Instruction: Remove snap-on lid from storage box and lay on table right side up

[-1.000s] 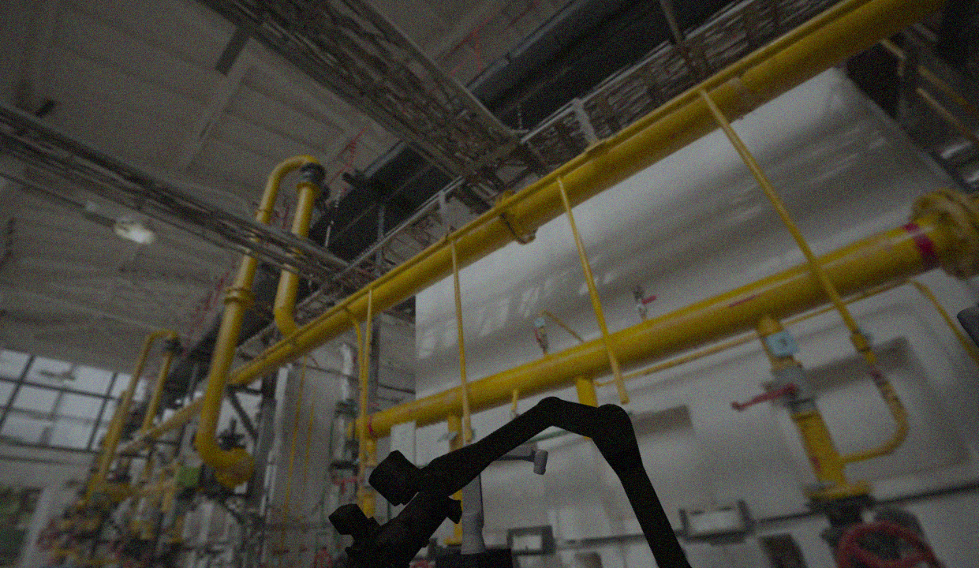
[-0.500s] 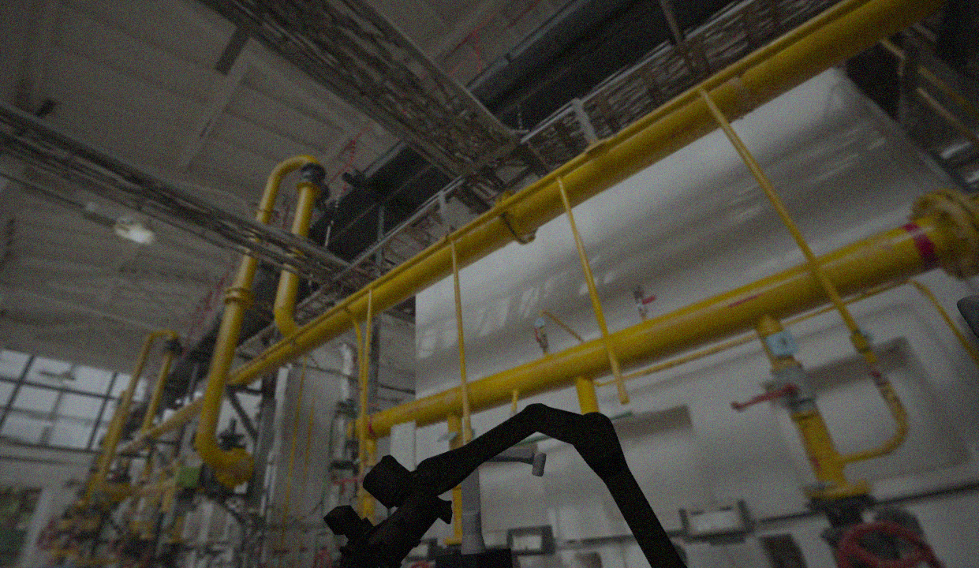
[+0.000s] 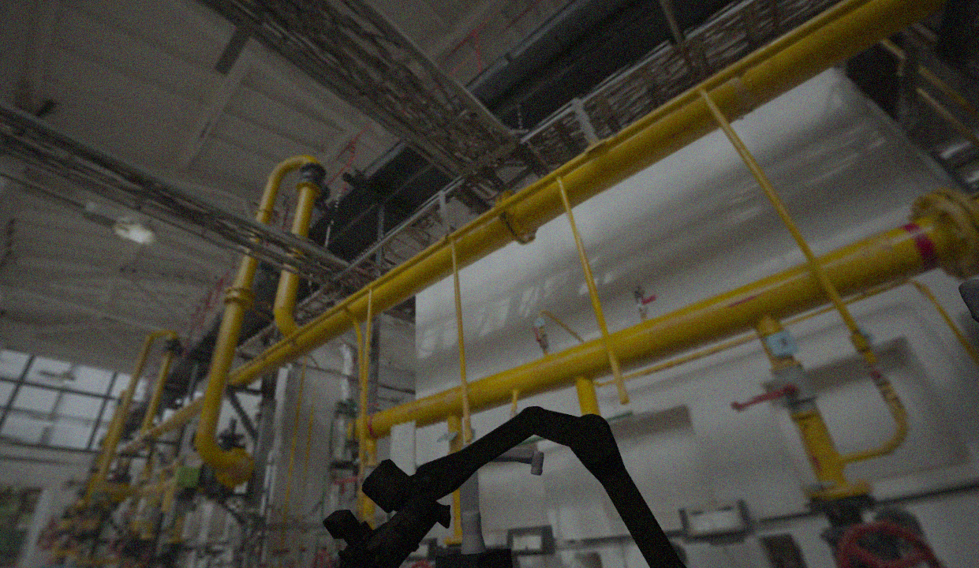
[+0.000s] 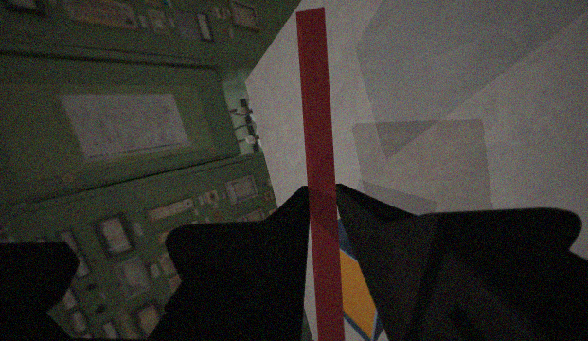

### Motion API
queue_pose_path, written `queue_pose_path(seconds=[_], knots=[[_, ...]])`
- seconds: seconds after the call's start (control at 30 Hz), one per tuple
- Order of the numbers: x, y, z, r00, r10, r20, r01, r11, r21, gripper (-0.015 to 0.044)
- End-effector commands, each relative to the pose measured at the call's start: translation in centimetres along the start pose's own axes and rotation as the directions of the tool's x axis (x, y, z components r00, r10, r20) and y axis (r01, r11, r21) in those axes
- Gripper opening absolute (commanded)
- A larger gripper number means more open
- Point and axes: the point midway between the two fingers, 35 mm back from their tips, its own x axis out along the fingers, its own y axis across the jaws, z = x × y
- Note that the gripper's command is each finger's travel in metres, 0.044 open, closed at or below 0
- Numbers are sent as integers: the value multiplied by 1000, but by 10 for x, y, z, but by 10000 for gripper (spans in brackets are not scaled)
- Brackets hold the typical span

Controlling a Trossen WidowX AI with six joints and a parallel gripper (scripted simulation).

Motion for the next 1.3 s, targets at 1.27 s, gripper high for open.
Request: queue_pose_path(seconds=[1.27], knots=[[23,-27,-3,1000,7,-8,-7,1000,4,0]])
